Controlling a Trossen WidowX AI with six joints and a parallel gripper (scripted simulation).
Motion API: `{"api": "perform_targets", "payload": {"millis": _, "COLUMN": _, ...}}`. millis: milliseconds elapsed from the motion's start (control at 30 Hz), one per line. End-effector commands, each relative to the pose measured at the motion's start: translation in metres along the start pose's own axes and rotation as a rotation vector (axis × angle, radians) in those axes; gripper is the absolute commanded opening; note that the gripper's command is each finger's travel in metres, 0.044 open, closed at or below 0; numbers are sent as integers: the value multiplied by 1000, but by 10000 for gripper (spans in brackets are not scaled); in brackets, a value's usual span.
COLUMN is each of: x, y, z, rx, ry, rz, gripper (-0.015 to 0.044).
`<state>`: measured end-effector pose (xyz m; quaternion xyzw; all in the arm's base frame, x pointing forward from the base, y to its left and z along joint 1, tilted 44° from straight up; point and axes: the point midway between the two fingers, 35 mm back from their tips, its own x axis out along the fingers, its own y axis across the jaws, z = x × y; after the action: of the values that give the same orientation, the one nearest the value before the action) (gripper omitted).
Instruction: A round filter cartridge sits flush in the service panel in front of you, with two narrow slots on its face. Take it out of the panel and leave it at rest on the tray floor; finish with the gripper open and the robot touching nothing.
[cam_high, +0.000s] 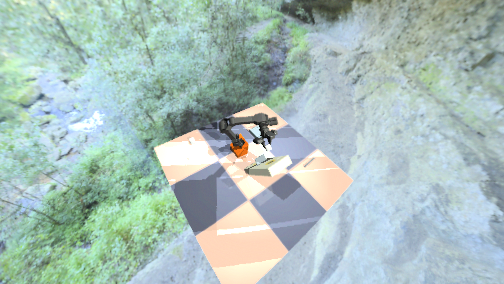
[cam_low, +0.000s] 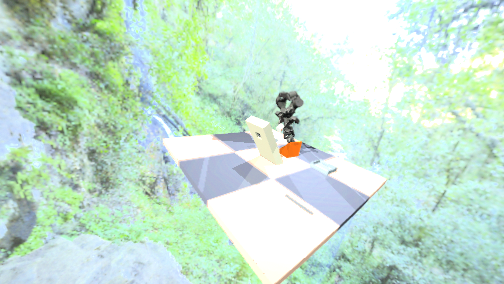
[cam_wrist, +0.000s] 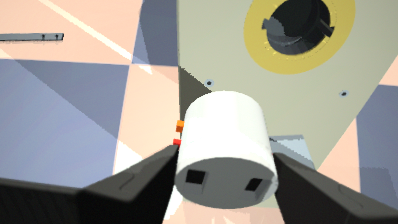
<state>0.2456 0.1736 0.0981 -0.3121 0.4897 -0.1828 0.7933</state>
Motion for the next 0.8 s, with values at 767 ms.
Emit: {"api": "perform_targets", "payload": {"millis": 767, "x": -37, "y": 155, "z": -82, "rx": -744, "ry": 37, "rz": 443, "gripper": 0}}
